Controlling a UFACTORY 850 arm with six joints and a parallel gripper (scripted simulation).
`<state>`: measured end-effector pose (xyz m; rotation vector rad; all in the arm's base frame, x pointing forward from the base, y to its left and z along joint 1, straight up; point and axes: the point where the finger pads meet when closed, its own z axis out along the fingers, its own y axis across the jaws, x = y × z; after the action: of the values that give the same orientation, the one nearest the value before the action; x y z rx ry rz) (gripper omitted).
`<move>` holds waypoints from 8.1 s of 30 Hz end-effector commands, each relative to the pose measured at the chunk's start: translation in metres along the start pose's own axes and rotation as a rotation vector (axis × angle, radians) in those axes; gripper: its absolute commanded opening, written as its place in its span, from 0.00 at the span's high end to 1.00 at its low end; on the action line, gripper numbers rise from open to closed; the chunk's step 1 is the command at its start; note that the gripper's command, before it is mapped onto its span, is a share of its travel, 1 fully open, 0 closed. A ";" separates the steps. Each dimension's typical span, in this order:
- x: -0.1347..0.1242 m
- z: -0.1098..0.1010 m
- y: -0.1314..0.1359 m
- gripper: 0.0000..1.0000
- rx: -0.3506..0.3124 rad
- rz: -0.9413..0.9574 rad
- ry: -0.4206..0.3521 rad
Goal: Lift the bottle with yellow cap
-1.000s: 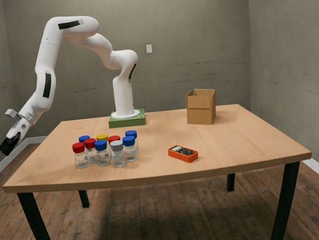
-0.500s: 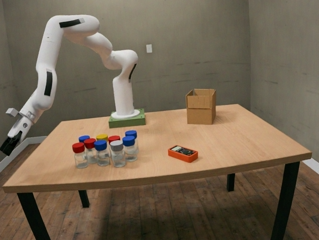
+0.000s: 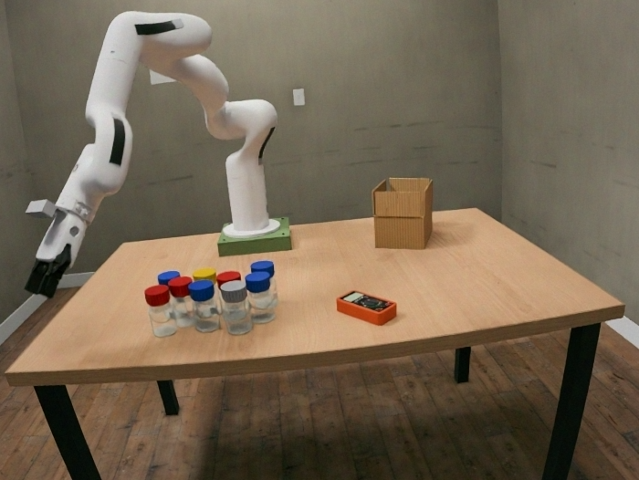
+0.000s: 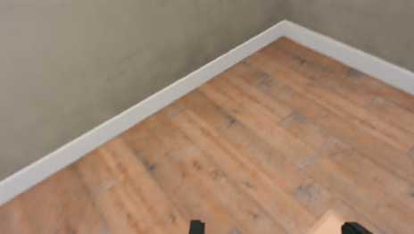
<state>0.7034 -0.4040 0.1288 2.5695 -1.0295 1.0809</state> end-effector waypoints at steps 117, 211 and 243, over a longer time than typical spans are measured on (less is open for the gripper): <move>-0.184 -0.319 -0.099 0.21 0.109 -0.556 -0.747; -0.318 -0.220 -0.097 0.21 -0.040 -0.195 -0.765; -0.364 -0.172 -0.090 0.21 -0.040 -0.195 -0.765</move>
<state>0.4826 -0.0744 0.0162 3.0183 -0.8651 -0.0077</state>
